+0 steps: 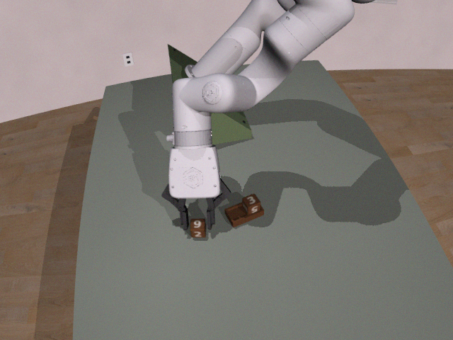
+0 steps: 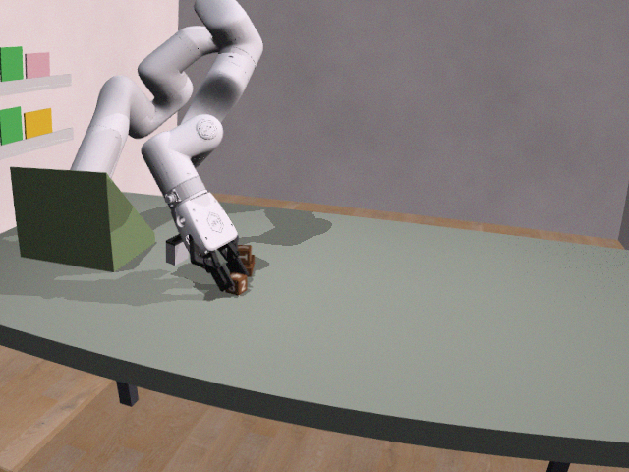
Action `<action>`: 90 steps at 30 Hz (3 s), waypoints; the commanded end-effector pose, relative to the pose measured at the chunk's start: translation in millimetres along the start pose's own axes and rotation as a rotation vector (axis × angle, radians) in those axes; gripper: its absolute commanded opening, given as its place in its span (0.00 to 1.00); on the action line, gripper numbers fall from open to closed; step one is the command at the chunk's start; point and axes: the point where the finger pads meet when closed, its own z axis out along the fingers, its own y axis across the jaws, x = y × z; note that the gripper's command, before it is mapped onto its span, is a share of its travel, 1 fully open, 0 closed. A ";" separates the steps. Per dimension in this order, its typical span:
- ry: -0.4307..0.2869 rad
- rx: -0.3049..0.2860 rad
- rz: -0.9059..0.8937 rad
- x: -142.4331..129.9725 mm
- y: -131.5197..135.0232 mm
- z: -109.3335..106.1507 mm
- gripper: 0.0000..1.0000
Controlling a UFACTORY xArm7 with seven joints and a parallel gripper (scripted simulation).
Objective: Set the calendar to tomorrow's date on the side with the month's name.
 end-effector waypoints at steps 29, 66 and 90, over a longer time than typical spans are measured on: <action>-0.003 0.002 0.000 -1.7 -0.9 -0.7 0.27; -0.003 0.002 0.000 -27.3 -0.8 -37.5 0.27; -0.003 0.002 0.000 -41.7 -0.7 -58.2 0.27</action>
